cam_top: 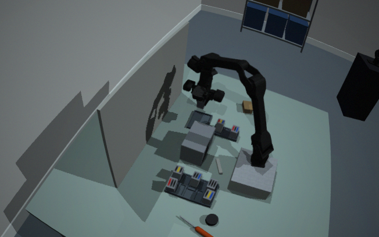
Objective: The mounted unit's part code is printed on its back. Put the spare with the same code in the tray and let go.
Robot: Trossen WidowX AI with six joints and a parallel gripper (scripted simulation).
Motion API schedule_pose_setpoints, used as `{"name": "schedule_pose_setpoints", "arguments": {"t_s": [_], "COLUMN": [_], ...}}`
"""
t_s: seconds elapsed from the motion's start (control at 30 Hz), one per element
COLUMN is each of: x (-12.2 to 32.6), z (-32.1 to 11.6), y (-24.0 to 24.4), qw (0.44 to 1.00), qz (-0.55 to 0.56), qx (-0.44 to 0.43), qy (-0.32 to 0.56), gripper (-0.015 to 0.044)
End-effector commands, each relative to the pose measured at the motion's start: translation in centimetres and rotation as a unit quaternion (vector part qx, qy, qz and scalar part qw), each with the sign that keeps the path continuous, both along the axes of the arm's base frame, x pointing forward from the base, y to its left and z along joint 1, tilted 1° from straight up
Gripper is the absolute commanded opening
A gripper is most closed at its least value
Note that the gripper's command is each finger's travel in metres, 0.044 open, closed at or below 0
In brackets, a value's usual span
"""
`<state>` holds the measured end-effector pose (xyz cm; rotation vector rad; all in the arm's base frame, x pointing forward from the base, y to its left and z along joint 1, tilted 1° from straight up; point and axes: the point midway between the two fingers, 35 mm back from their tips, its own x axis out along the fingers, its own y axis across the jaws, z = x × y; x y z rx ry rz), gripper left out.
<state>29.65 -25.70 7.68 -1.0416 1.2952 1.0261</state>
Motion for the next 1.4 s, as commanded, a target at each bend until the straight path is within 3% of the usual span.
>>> {"name": "schedule_pose_setpoints", "arguments": {"t_s": [0.0, 1.37], "x": [-0.1, -0.1], "z": [-0.5, -4.4], "y": [0.0, 0.1], "qw": [1.000, 1.000], "qz": [0.003, 0.003], "qx": [0.000, 0.000], "qy": [0.002, 0.002], "gripper": [0.0000, 0.0000]}}
